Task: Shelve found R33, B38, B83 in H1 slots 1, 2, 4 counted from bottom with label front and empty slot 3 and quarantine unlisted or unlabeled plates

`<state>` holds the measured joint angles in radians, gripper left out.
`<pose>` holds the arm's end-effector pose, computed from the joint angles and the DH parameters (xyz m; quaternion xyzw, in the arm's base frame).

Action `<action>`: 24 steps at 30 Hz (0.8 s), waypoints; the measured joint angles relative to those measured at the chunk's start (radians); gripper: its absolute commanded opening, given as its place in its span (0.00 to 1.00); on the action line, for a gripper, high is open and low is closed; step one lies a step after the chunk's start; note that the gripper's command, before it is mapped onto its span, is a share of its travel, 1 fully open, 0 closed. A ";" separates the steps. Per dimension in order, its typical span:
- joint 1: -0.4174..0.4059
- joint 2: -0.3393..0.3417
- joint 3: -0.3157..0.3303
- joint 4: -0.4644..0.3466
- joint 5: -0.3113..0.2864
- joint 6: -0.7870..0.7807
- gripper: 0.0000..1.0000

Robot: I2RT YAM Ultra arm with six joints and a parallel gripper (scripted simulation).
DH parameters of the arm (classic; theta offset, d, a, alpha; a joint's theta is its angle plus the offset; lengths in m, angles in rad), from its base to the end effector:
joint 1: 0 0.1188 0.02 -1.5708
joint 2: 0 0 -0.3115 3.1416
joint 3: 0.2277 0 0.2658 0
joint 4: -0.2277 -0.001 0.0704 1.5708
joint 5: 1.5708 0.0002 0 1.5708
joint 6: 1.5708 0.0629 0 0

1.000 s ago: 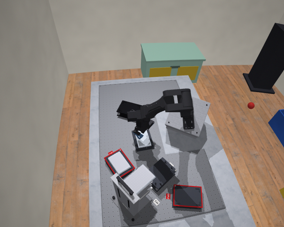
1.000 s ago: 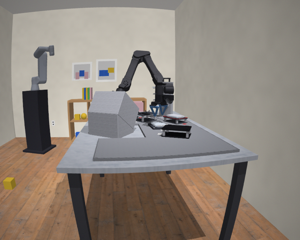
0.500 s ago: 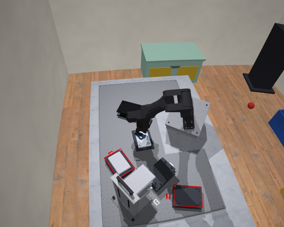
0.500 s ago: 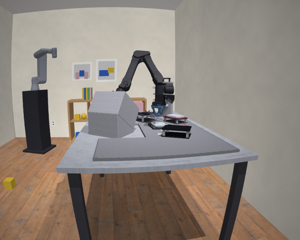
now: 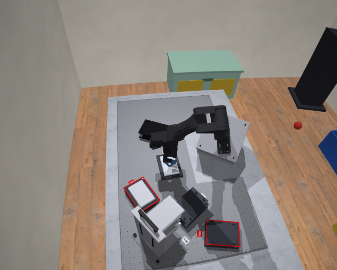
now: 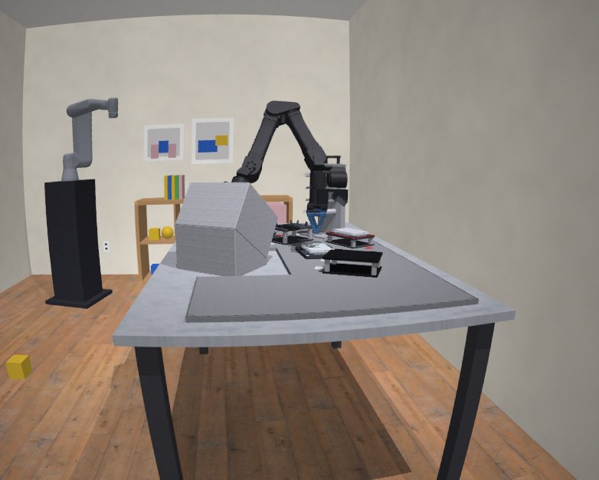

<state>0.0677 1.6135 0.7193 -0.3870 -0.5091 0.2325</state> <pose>0.2750 0.0504 0.1455 0.0426 0.9574 0.2673 0.1008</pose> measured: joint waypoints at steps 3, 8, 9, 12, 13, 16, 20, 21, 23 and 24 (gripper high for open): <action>0.000 0.000 0.000 0.000 0.000 -0.059 1.00; 0.000 0.000 0.000 0.000 0.000 -0.137 1.00; 0.000 0.000 0.000 0.000 0.000 -0.153 1.00; 0.000 0.000 0.000 0.000 0.000 -0.205 1.00; 0.000 0.000 0.000 0.000 0.000 -0.224 1.00; 0.000 0.000 0.000 0.000 0.000 -0.281 1.00; 0.000 0.000 0.000 0.000 0.000 -0.359 1.00; 0.000 0.000 0.000 0.000 0.000 -0.378 1.00; 0.000 0.000 0.000 0.000 0.000 -0.408 1.00; 0.000 0.000 0.000 0.000 0.000 -0.422 1.00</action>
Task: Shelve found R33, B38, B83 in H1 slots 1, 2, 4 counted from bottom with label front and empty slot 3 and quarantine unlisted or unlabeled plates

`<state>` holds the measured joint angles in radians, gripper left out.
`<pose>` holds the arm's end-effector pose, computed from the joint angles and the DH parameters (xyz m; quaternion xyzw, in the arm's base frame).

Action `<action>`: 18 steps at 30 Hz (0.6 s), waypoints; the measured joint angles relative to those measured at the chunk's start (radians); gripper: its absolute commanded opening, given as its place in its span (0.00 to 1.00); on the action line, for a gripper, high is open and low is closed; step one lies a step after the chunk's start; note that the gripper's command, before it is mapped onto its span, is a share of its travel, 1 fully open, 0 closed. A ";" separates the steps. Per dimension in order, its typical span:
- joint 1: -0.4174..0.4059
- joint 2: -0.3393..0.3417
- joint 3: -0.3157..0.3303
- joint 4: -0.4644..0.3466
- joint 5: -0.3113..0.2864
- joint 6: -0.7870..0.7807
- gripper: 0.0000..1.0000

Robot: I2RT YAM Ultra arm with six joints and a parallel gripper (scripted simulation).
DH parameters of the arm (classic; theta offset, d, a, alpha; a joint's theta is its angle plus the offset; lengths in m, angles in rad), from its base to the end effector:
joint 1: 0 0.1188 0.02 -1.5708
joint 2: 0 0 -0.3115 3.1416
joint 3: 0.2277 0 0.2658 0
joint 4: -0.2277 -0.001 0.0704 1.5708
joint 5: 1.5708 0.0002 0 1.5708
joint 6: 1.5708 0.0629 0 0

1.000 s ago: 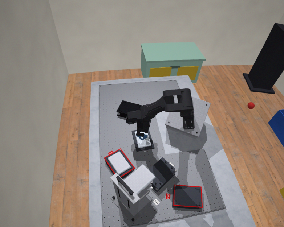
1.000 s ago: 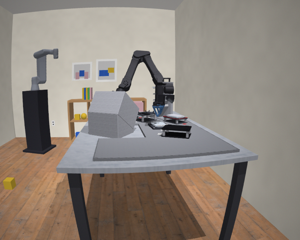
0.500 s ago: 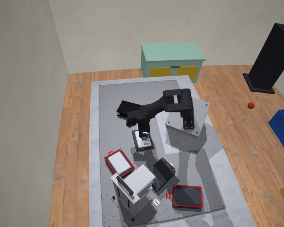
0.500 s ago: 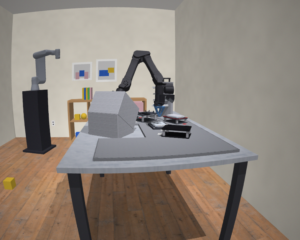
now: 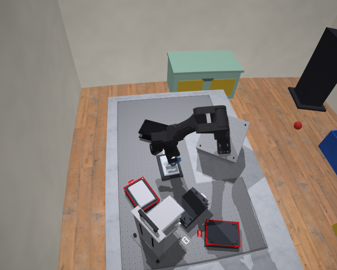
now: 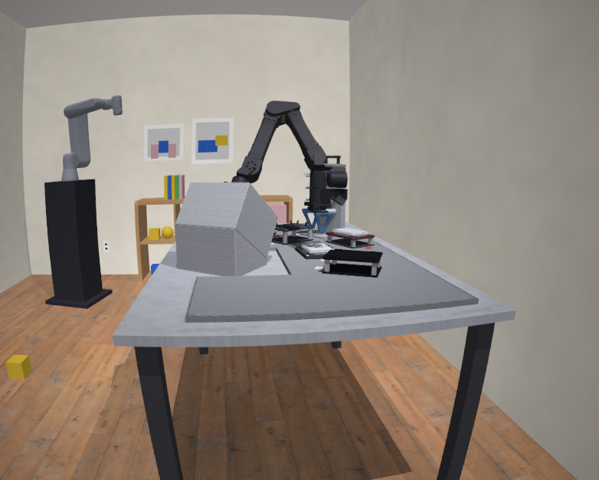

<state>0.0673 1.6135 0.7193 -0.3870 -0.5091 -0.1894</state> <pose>0.2751 0.0503 0.1455 -0.1586 0.9451 0.2402 0.1546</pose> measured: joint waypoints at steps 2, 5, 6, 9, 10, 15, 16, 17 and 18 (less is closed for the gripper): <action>0.000 0.000 0.000 0.000 0.000 -0.031 1.00; 0.000 0.000 0.000 0.000 0.000 -0.083 1.00; 0.000 0.000 0.000 0.000 0.000 -0.102 1.00; 0.000 0.000 0.000 0.000 0.000 -0.159 1.00; 0.000 0.000 0.000 0.000 0.000 -0.178 1.00; 0.000 0.000 0.000 0.000 0.000 -0.273 1.00; 0.000 0.000 0.000 0.000 0.000 -0.286 1.00; 0.000 0.000 0.000 0.000 0.000 -0.300 1.00; 0.000 0.000 0.000 0.000 0.000 -0.315 1.00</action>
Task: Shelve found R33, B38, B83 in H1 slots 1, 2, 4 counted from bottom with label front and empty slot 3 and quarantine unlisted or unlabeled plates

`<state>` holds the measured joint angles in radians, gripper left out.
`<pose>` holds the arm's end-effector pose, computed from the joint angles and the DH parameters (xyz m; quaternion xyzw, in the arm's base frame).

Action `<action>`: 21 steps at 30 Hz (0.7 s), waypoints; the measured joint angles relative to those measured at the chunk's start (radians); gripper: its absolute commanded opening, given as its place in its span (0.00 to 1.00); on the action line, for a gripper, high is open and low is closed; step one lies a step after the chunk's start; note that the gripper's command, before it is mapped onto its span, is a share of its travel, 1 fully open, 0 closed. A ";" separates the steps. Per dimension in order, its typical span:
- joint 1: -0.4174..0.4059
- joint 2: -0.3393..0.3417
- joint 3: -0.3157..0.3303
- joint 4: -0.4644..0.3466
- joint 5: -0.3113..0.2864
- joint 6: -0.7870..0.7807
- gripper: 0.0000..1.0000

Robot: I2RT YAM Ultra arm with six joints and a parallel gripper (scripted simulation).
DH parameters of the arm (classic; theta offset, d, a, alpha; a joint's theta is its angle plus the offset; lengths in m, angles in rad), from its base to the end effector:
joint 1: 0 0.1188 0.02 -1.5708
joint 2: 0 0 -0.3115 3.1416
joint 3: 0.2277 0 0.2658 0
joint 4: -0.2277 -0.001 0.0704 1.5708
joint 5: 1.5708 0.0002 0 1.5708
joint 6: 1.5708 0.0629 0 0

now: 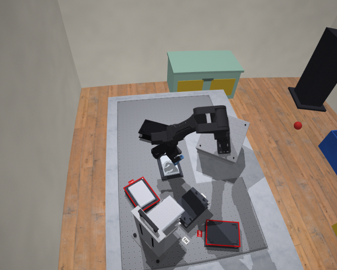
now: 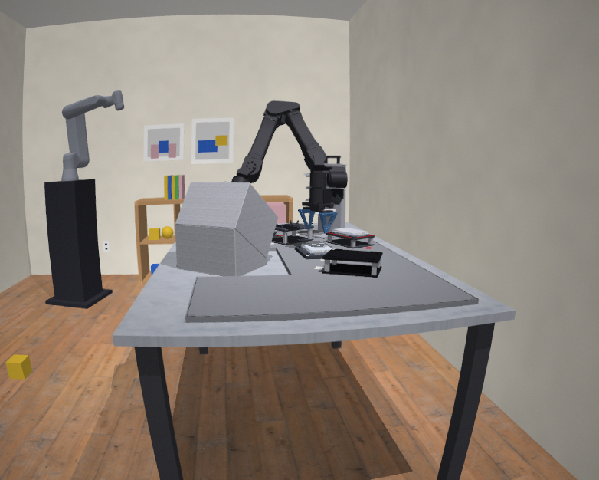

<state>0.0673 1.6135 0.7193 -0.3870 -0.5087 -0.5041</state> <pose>0.2751 0.0502 0.1455 -0.3047 0.9086 0.2128 0.1903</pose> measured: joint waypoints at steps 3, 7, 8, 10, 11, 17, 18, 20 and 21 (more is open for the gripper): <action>0.000 0.000 0.000 0.000 0.000 -0.051 1.00; 0.000 0.000 0.000 0.000 0.000 -0.135 1.00; 0.000 0.000 0.000 0.000 0.000 -0.159 1.00; 0.000 0.000 0.000 0.000 0.000 -0.208 1.00; 0.000 0.000 0.000 0.000 0.000 -0.233 1.00; 0.000 0.000 0.000 0.000 0.000 -0.360 1.00; 0.000 0.000 0.000 0.000 0.000 -0.381 1.00; 0.000 0.000 0.000 0.000 0.000 -0.427 1.00; 0.000 0.000 0.000 0.000 0.000 -0.451 1.00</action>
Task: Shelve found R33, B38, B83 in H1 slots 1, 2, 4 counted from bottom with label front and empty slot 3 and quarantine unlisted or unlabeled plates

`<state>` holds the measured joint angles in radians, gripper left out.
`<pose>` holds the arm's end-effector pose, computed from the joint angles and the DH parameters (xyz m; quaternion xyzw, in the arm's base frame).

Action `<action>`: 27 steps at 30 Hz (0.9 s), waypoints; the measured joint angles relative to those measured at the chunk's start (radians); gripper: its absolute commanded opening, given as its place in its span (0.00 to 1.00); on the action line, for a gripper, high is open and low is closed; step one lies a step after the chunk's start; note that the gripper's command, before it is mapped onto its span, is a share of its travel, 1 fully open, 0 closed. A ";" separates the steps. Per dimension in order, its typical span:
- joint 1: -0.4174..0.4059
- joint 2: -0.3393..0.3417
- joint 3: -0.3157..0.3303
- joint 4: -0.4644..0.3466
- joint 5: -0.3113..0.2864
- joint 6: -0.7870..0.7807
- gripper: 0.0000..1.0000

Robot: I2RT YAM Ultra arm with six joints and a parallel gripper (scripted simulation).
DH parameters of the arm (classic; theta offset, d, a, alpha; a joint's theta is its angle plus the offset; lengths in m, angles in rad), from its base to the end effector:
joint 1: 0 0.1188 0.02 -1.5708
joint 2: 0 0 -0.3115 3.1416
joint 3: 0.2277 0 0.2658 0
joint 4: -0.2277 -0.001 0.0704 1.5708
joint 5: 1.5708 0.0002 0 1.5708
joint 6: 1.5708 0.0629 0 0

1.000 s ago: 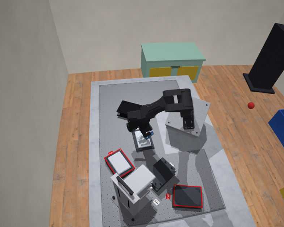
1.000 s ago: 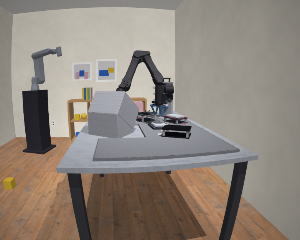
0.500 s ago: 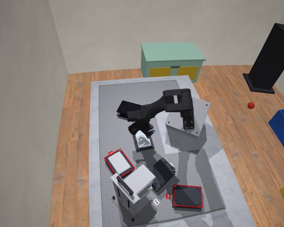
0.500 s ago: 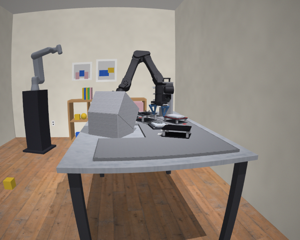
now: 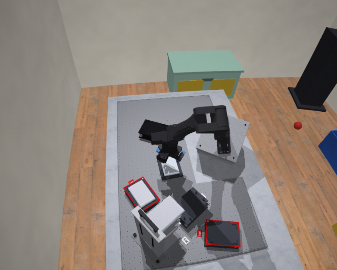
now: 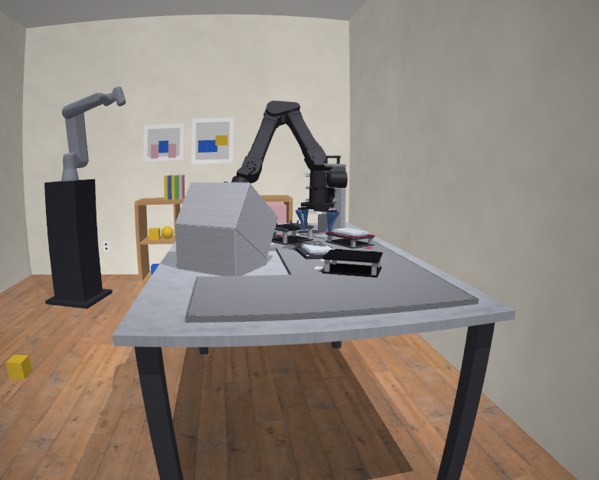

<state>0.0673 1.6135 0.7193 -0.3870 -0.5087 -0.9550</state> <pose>0.2751 0.0502 0.1455 -0.5001 0.8175 0.1649 0.2330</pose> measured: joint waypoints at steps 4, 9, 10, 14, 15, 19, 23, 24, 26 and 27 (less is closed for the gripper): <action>0.000 0.000 0.000 0.000 0.000 -0.100 1.00; 0.000 0.000 0.000 0.000 0.000 -0.230 1.00; 0.000 0.000 0.000 0.000 0.000 -0.252 1.00; 0.000 0.000 0.000 0.000 0.000 -0.330 1.00; 0.000 0.000 0.000 0.000 0.000 -0.352 1.00; 0.000 0.000 0.000 0.000 0.000 -0.449 1.00; 0.000 0.000 0.000 0.000 0.000 -0.552 1.00; 0.000 0.000 0.000 0.000 0.000 -0.578 1.00; 0.000 0.000 0.000 0.000 0.000 -0.627 1.00; 0.000 0.000 0.000 0.000 0.000 -0.645 1.00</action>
<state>0.0673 1.6135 0.7193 -0.3870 -0.5087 -1.6001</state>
